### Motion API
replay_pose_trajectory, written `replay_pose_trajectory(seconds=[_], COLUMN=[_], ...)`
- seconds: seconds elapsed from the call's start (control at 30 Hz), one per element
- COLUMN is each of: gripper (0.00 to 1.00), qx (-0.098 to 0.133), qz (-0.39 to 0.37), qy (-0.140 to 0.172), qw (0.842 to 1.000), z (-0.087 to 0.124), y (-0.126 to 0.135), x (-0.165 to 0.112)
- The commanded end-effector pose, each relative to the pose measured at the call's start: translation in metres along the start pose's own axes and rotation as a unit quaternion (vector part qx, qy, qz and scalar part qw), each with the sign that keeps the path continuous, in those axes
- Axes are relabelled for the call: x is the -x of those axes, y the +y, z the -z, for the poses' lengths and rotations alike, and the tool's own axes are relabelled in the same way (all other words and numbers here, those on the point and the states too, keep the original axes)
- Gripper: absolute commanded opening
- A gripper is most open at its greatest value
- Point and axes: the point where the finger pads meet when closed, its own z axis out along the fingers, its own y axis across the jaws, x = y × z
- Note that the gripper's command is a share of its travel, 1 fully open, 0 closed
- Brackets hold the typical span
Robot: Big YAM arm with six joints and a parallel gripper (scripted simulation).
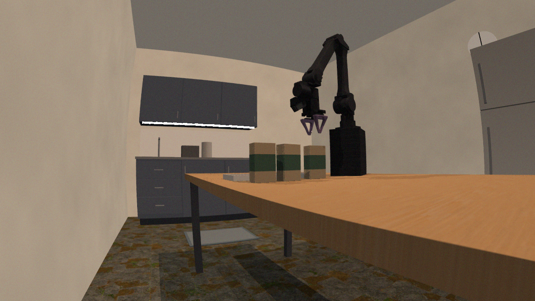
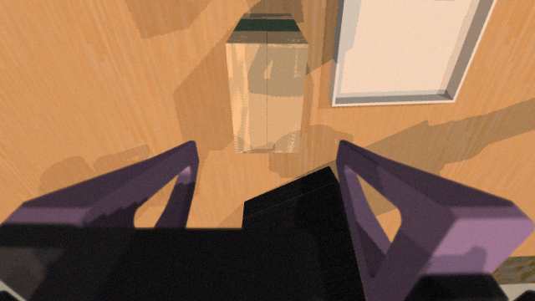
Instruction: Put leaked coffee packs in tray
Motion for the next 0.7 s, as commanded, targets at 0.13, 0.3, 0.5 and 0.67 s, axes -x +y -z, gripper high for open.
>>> replay_pose_trajectory(seconds=[0.13,0.3,0.5,0.67], gripper=[0.79,0.79,0.79,0.79], qx=[0.003,0.003,-0.001,0.001], qz=[-0.007,-0.007,-0.005,-0.003], qy=[-0.020,-0.016,-0.001,-0.009], qw=[1.000,1.000,1.000,1.000], z=[0.009,0.004,-0.026,-0.039], y=[0.002,0.002,0.000,0.004], x=[0.016,0.014,0.001,0.010])
